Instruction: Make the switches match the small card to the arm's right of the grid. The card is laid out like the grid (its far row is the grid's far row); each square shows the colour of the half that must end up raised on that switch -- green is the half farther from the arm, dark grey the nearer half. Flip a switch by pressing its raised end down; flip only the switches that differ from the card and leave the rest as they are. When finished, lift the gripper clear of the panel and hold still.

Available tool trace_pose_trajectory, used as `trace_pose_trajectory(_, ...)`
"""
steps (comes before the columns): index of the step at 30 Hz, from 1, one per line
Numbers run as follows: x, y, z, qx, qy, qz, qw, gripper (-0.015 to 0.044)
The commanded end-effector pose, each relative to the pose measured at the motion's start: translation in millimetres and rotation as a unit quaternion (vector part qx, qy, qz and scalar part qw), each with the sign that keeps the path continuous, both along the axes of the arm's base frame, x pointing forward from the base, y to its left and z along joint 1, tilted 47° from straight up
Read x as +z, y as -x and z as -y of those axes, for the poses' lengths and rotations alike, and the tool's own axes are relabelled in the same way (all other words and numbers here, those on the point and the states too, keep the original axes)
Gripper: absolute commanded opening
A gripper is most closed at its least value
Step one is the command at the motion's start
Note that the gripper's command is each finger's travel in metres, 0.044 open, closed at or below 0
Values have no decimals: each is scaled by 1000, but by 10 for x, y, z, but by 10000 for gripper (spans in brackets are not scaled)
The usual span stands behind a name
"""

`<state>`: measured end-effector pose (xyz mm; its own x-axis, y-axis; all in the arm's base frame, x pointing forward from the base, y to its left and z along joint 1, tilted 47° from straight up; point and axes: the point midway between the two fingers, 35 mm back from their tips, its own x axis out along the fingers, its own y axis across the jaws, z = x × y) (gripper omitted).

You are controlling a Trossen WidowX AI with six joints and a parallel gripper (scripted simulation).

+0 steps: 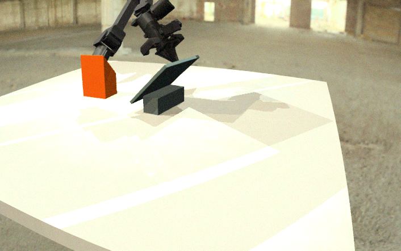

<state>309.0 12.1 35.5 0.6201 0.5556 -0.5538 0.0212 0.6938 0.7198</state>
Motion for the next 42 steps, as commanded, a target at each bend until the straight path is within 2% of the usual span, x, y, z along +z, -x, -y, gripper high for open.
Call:
trace_pose_trajectory(1, -7, -5, -3, -2, 0, -1, 1000, 0)
trace_pose_trajectory(10, 339, 418, 351, -11, 1, 6, 1000, 0)
trace_pose_trajectory(14, 316, 429, 360, -11, 1, 6, 1000, 0)
trace_pose_trajectory(18, 73, 569, 442, -11, 2, 6, 1000, 0)
trace_pose_trajectory(26, -115, 359, 254, -20, 2, 15, 1000, 0)
trace_pose_trajectory(42, -201, 255, 161, -20, 1, 16, 1000, 0)
